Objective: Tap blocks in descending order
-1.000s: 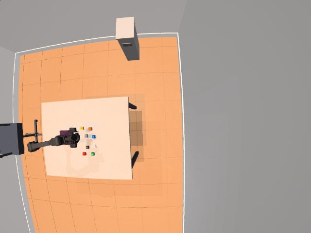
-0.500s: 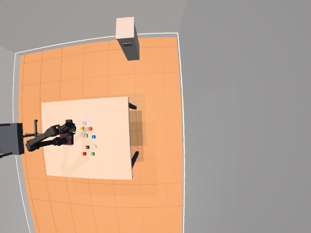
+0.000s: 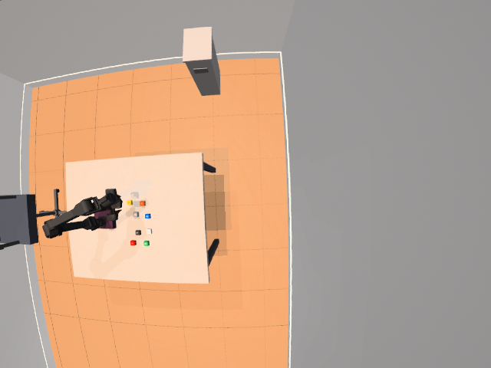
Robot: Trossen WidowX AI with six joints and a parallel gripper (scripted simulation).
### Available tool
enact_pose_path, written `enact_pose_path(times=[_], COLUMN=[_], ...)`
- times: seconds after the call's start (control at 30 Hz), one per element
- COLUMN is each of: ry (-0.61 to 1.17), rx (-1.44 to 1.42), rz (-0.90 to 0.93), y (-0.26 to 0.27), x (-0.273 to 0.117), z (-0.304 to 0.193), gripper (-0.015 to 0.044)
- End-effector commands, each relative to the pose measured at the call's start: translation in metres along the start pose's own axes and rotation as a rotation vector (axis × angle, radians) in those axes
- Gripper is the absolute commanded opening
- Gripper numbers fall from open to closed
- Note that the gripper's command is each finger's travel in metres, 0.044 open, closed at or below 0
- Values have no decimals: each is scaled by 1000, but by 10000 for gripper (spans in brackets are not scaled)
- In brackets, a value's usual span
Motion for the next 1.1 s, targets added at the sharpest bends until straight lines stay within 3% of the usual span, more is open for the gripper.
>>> enact_pose_path(times=[0.0,0.1,0.8,0.97,1.07], ry=[-10,-11,-12,-16,-16], rx=[6,6,6,5,6], rz=[2,2,1,-6,-6], y=[-9,-15,-17,-81,-92], x=[-1,0,0,-1,-1], z=[47,68,70,112,117], gripper=[400,400,400,400,400])
Point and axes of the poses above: the point midway between the two fingers, 35 mm back from their tips, its own x axis out along the fingers, its own y axis across the jaws, z = x × y, the point moved 3 cm from there along -x, back along the fingers, and after that the axes turned 2 degrees about x, right-handed, at the moved point
